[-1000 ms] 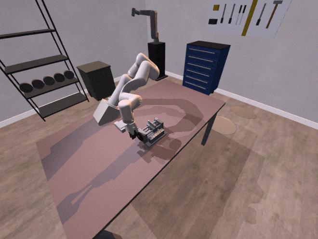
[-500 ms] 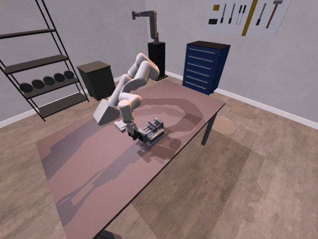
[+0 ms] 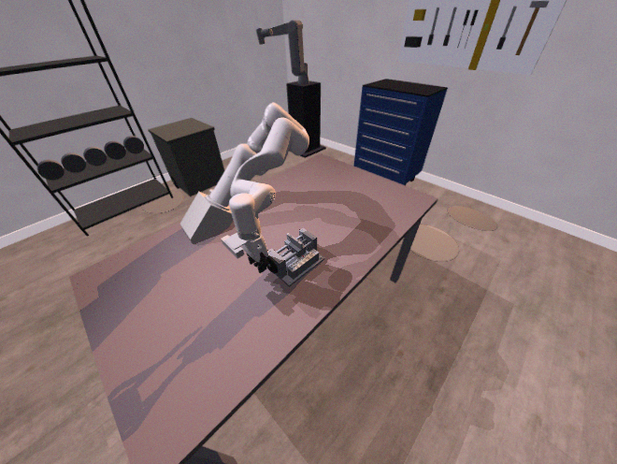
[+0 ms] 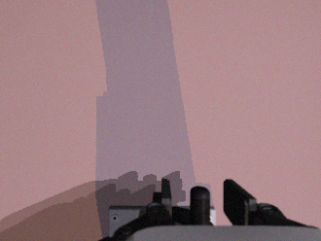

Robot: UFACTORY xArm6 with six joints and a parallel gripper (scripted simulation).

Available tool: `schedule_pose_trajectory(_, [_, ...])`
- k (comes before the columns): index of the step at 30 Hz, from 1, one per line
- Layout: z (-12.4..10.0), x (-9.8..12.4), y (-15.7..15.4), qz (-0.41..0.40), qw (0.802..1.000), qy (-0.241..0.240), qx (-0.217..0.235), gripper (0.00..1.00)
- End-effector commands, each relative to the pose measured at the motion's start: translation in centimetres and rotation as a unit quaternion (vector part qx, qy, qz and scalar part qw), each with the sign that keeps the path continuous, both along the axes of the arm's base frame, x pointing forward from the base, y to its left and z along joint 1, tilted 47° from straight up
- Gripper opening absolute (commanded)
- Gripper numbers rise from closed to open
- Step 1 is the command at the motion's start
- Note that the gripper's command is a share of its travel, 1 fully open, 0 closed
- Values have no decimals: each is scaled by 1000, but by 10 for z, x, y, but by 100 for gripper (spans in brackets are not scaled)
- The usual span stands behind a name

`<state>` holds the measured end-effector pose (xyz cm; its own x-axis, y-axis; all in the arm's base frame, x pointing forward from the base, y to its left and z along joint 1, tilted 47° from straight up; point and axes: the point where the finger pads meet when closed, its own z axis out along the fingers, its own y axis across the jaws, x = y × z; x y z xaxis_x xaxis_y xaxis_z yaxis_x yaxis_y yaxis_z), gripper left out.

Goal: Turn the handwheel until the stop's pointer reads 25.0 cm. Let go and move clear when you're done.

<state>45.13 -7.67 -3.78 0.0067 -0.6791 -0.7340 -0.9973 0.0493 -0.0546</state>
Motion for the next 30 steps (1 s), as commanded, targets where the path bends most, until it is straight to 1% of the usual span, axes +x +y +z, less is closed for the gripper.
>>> schedule_pose_trajectory(1, [1, 1, -1, -1, 1000, -1, -1, 57])
schedule_pose_trajectory(8, [3, 1, -4, -1, 1000, -2, -1, 57])
schedule_pose_trajectory(10, [16, -1, -18, -1, 1000, -2, -1, 57])
schedule_pose_trajectory(12, [36, -3, -40, -1, 1000, -2, -1, 57])
schedule_pose_trajectory(15, [36, -3, -40, -1, 1000, -2, -1, 57])
schedule_pose_trajectory(17, [56, -5, -60, -1, 1000, -2, -1, 57])
schedule_pose_trajectory(19, [67, -6, -72, -1, 1000, -2, -1, 57])
schedule_pose_trajectory(30, [69, -7, -75, -1, 1000, -1, -1, 57])
